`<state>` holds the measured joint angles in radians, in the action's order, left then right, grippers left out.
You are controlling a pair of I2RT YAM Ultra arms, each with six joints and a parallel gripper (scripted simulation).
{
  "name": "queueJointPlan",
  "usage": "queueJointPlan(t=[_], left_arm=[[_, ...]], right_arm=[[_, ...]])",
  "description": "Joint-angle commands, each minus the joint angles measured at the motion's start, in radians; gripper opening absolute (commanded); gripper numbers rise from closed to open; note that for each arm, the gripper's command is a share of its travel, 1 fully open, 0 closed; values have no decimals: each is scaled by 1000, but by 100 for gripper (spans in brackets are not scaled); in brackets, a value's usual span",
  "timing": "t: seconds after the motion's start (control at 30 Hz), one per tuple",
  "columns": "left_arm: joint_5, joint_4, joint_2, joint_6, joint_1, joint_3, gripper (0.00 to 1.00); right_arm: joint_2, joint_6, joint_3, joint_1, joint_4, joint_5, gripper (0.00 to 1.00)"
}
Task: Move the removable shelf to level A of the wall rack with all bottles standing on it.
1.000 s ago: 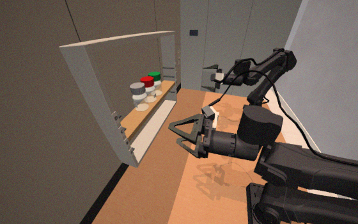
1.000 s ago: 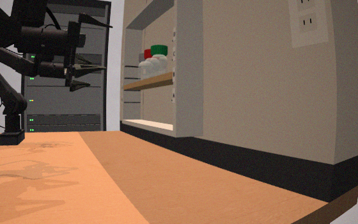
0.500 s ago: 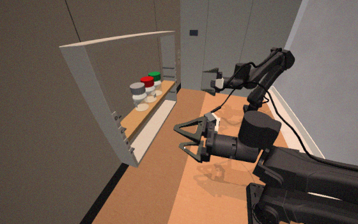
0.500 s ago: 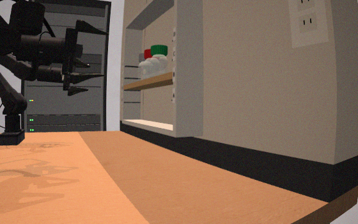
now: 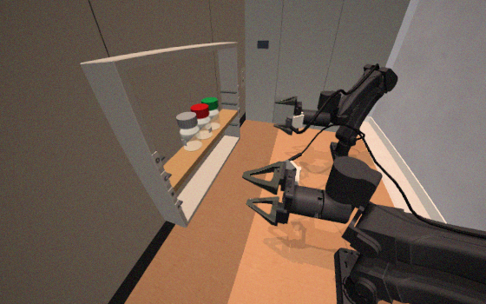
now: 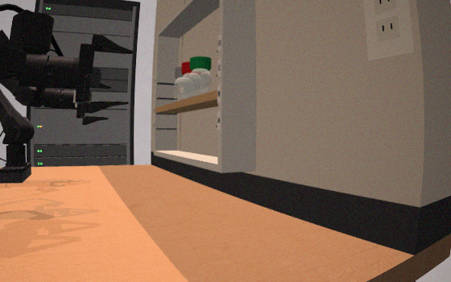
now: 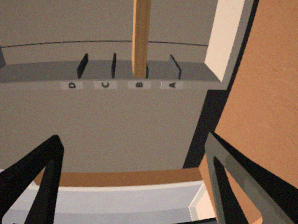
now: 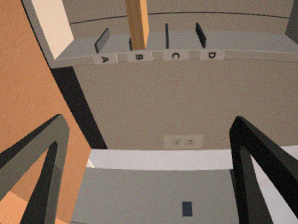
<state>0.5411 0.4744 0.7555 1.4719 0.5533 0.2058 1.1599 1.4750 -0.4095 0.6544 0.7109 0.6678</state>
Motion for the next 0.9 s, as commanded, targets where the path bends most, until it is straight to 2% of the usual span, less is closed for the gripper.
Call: queueJointPlan(t=[0.0,0.87], left_arm=[[40,54,-26,53,24,-13,100],[67,94,-18,98,50,-38,100]], right_arm=[[24,50,9,20,65,33,100],[54,95,22,38,115,51,100]])
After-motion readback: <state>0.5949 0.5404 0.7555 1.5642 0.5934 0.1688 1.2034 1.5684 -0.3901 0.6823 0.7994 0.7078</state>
